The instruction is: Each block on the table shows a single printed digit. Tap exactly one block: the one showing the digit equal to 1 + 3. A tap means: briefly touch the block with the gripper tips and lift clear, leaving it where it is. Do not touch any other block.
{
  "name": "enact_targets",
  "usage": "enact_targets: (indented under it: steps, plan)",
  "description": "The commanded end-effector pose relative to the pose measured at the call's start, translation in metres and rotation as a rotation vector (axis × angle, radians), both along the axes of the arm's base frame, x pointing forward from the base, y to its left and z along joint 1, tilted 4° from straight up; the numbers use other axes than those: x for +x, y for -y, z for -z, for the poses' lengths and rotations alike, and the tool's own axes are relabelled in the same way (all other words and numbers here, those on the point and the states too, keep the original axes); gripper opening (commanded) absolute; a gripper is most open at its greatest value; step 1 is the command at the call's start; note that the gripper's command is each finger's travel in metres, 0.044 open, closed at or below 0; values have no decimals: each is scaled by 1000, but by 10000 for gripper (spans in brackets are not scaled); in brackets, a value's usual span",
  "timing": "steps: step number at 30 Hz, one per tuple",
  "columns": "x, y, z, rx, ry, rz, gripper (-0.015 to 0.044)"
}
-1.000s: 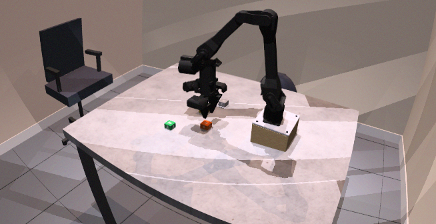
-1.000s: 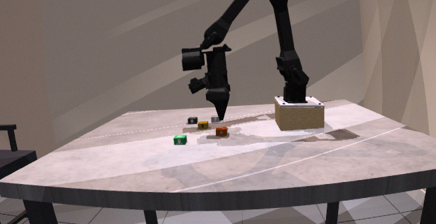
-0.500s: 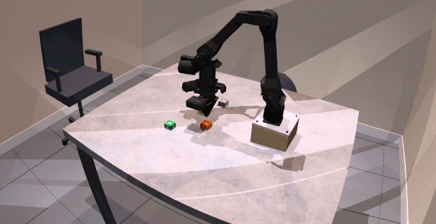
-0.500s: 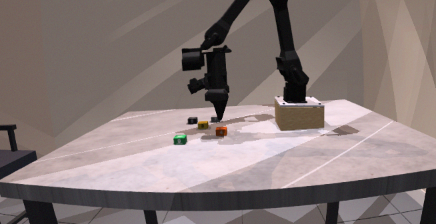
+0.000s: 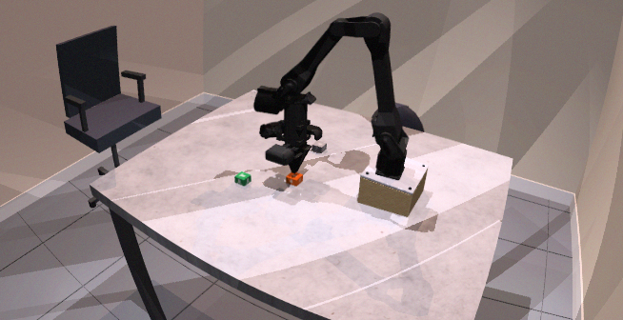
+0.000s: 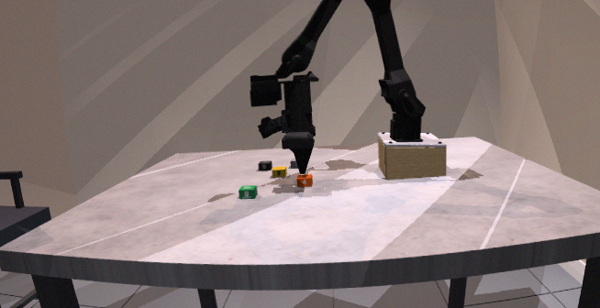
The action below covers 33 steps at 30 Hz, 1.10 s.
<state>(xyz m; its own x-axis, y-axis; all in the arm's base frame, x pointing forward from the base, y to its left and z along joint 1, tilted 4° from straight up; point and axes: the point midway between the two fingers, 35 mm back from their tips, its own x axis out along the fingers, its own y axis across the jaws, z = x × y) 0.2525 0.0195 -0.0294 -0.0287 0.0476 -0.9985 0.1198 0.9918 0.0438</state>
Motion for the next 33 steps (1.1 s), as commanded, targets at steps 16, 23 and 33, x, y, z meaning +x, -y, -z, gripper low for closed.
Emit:
enact_targets:
  steps: [16,23,33]
  plan:
    - [-2,1,-20,2,-5,4,20]
    - [24,-77,-68,9,0,4,204]
    - [18,-147,-111,17,-3,4,400]
